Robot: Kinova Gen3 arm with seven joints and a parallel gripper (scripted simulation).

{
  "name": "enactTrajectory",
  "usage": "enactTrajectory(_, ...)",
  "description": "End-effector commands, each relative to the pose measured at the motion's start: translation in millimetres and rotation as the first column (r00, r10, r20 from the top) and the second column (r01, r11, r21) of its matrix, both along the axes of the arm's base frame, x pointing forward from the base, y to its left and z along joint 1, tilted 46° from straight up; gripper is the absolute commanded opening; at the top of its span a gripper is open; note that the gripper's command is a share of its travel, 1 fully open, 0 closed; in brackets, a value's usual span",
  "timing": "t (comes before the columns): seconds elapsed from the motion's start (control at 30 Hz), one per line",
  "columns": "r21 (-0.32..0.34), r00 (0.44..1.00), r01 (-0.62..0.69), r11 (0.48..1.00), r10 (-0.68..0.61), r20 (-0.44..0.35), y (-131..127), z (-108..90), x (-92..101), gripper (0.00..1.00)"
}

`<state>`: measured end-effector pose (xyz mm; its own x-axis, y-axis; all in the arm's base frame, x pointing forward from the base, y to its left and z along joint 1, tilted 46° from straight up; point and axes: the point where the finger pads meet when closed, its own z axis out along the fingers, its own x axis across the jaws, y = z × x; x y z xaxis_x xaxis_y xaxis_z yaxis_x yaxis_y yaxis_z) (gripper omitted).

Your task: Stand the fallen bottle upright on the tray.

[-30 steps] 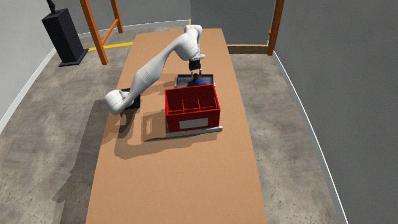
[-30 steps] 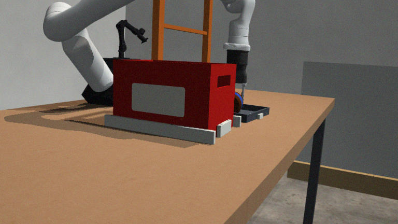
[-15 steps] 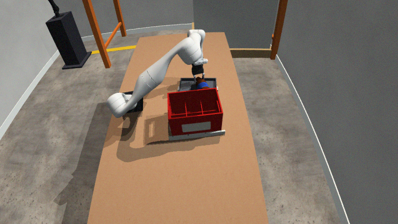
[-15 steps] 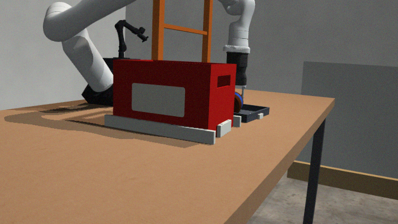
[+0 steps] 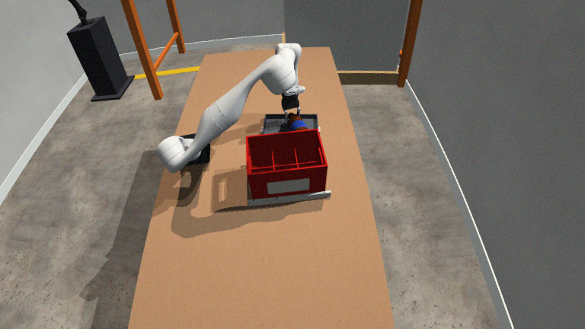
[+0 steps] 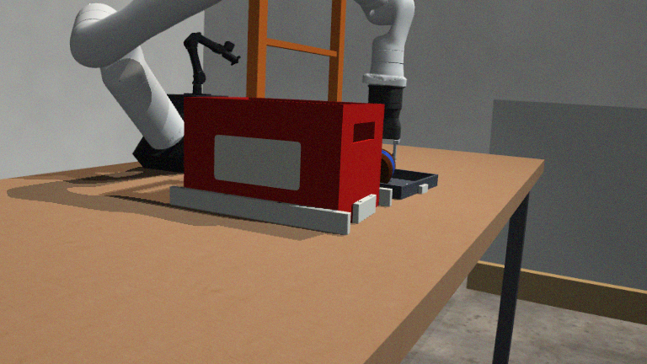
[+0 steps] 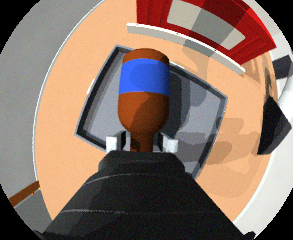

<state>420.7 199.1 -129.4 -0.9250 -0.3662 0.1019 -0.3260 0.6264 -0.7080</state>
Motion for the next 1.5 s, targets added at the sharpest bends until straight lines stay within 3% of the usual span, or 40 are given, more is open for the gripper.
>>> enactTrajectory(0.0,0.002,1.0,-0.001,1.0,0.001,0.001,1.3,0.6,0.1,1.0)
enactTrajectory(0.73,0.002,1.0,-0.001,1.0,0.001,0.001,1.3,0.6,0.1,1.0)
enactTrajectory(0.77,0.002,1.0,-0.001,1.0,0.001,0.001,1.3,0.6,0.1,0.0)
enactTrajectory(1.47,0.002,1.0,-0.001,1.0,0.001,0.001,1.3,0.6,0.1,0.0)
